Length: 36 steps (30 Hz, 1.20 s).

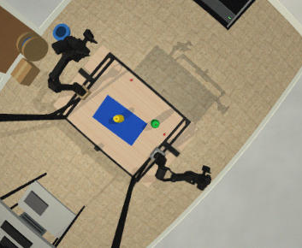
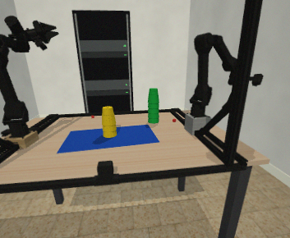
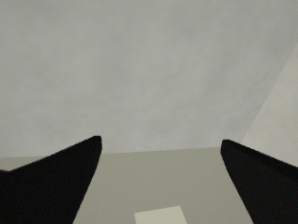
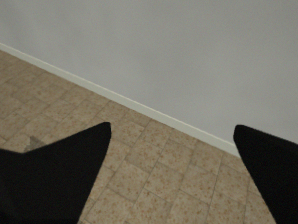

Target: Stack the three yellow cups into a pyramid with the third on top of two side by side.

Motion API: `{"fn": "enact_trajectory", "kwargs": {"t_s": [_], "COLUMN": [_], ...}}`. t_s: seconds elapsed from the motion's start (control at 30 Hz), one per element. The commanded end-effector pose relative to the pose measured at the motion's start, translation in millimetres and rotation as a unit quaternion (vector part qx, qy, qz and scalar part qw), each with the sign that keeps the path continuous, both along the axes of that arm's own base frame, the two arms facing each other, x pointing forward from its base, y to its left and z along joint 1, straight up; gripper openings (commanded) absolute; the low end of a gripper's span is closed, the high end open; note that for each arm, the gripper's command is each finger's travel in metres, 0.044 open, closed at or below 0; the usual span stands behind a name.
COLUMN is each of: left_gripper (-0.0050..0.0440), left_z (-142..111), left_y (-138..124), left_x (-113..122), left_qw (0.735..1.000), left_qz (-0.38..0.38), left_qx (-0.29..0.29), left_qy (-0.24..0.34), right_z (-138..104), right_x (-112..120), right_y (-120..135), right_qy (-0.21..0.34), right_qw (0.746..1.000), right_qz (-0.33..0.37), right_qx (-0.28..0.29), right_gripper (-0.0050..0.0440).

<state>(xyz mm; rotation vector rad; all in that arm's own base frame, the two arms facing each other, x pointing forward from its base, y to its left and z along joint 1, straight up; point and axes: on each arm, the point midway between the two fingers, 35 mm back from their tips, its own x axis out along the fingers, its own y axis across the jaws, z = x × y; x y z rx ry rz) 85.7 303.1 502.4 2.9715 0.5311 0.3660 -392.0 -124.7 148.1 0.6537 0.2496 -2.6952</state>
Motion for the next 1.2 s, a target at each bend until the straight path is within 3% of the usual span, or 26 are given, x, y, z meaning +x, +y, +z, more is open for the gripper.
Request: {"fn": "enact_trajectory", "kwargs": {"t_s": [0.0, 0.53, 0.6, 1.03, 1.1, 1.17], "left_gripper": [0.04, 0.04, 0.044, 0.044, 0.044, 0.044], "left_z": [0.0, 0.0, 0.0, 0.3, 0.3, 0.3], "left_y": [0.0, 0.0, 0.0, 3.0, 3.0, 4.3], "left_x": [0.0, 0.0, 0.0, 7.3, 7.3, 10.2], "left_qw": [1.0, 1.0, 1.0, 1.0, 1.0, 0.999], "left_qz": [0.0, 0.0, 0.0, -0.01, -0.01, -0.015], "left_qx": [0.0, 0.0, 0.0, -0.02, -0.02, -0.029], "left_qy": [0.0, 0.0, 0.0, -0.017, -0.017, -0.023], "right_z": [0.0, 0.0, 0.0, 5.4, 5.4, 7.6], "right_x": [0.0, 0.0, 0.0, 7.6, 7.6, 11.1], "right_y": [0.0, 0.0, -0.1, -19.6, -19.6, -27.5], "right_qy": [0.0, 0.0, 0.0, 0.008, 0.008, 0.011], "right_qw": [1.0, 1.0, 1.0, 1.0, 1.0, 0.999], "right_qz": [0.0, 0.0, 0.0, 0.03, 0.03, 0.042], "right_qx": [0.0, 0.0, 0.0, 0.003, 0.003, 0.004], "right_gripper": [0.04, 0.04, 0.0352, 0.004, 0.004, 0.0]}}
